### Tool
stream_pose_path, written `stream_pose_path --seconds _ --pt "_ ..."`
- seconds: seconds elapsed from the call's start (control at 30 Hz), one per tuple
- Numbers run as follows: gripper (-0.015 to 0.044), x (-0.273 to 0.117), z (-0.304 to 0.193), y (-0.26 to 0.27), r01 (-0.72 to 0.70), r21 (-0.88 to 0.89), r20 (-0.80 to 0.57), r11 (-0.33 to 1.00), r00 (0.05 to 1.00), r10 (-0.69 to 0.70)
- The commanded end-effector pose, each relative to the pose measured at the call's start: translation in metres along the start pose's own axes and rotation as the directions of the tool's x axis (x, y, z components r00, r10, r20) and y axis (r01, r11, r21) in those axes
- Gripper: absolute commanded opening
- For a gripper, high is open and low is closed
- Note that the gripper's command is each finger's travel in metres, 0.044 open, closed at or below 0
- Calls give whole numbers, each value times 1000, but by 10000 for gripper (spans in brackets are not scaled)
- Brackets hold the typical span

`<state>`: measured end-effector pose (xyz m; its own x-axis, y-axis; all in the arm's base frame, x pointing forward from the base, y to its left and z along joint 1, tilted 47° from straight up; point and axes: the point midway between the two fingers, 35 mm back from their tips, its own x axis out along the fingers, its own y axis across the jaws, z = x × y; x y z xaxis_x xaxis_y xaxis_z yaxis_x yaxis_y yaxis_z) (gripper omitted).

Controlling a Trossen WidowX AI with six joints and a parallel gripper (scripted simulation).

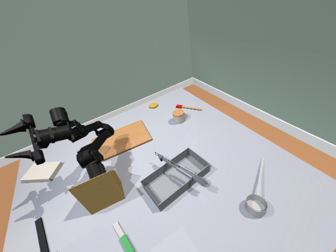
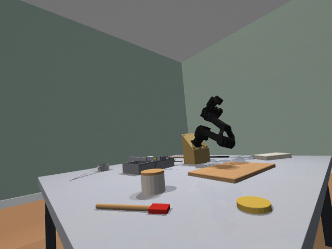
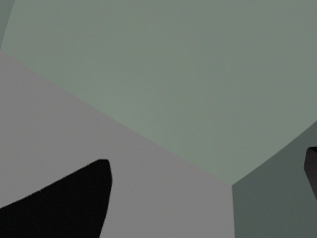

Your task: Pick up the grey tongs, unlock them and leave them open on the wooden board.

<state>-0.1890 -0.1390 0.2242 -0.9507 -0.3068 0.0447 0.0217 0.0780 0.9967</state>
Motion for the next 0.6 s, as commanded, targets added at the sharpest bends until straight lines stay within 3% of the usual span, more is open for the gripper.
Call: stream_pose_path --seconds 0.0,0.17,0.33,0.57 --pt "426 0 -3 0 5 -19 -10 1000 1000 -6" --pt "440 1 -46 -8 41 -339 -173 940 979 -106" --pt "440 -15 -121 -28 -158 -768 -419 621 857 -300" --pt "440 -71 -190 -58 -541 -787 -613 298 629 -478"
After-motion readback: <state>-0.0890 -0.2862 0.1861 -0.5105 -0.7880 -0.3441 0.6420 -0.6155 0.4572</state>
